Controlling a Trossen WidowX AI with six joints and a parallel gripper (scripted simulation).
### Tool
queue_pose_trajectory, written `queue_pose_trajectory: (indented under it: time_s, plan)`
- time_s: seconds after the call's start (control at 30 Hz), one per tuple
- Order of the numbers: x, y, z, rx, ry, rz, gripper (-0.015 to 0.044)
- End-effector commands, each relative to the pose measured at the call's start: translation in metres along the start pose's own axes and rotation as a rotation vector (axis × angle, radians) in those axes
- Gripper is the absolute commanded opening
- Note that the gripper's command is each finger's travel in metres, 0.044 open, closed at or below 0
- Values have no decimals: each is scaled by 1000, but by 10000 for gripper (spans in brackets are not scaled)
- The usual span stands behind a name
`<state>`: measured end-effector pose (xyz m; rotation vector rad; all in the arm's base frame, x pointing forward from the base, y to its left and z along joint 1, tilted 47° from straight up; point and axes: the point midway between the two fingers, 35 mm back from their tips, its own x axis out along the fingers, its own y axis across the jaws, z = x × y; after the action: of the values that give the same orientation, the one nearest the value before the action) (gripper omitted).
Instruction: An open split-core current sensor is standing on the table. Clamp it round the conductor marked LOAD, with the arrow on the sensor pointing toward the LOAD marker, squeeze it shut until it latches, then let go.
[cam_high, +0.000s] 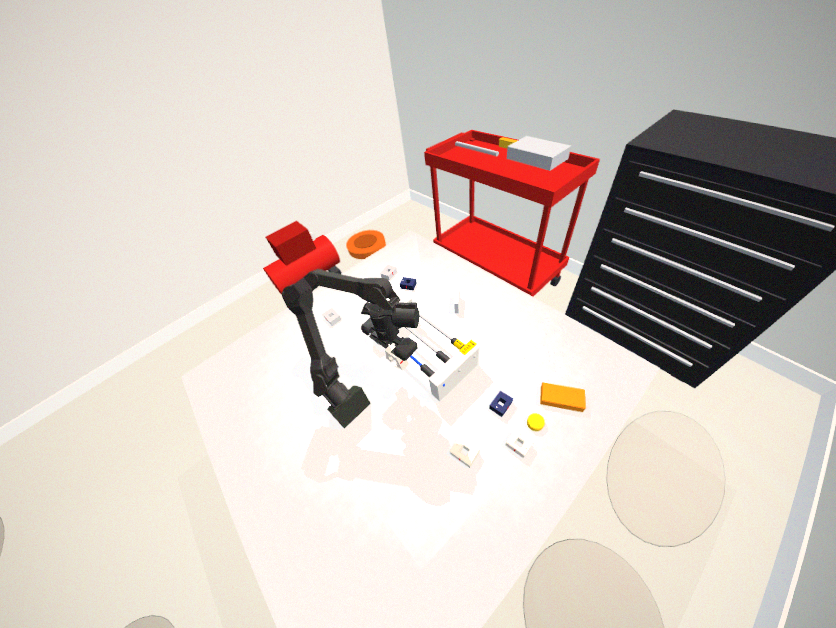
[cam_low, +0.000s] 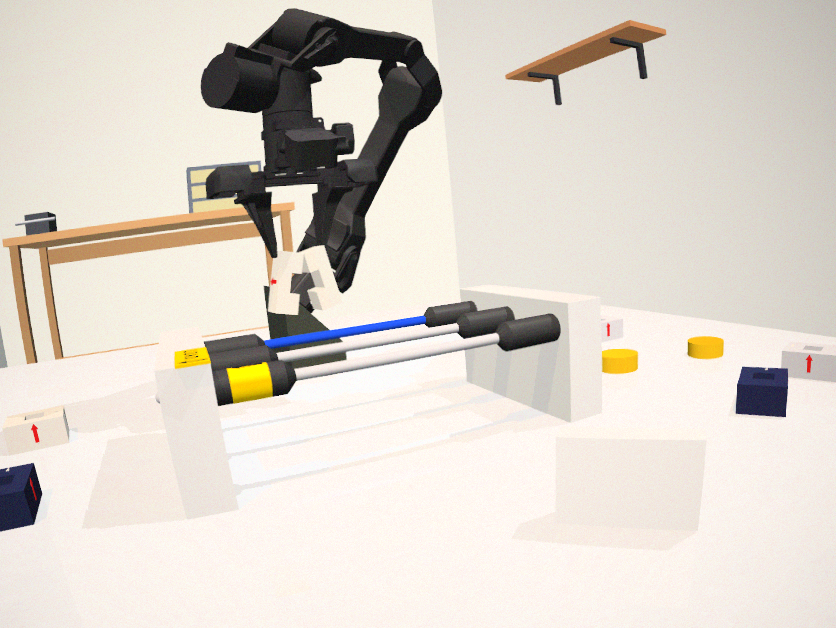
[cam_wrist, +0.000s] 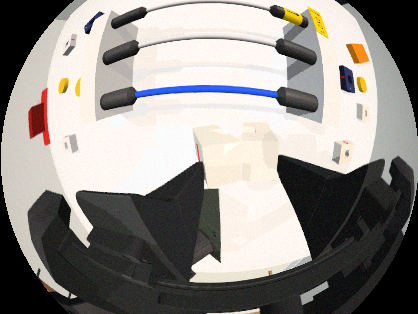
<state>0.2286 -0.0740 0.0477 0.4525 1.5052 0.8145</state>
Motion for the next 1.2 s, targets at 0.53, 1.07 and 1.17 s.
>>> queue_pose_trajectory:
  time_s: [0.53,1.07,1.17]
  plan:
    - [-1,-20,104,-871,-126,-119,0]
    - [8,-17,173,-1451,-192,-210,0]
    - [10,-17,174,-1451,-192,-210,0]
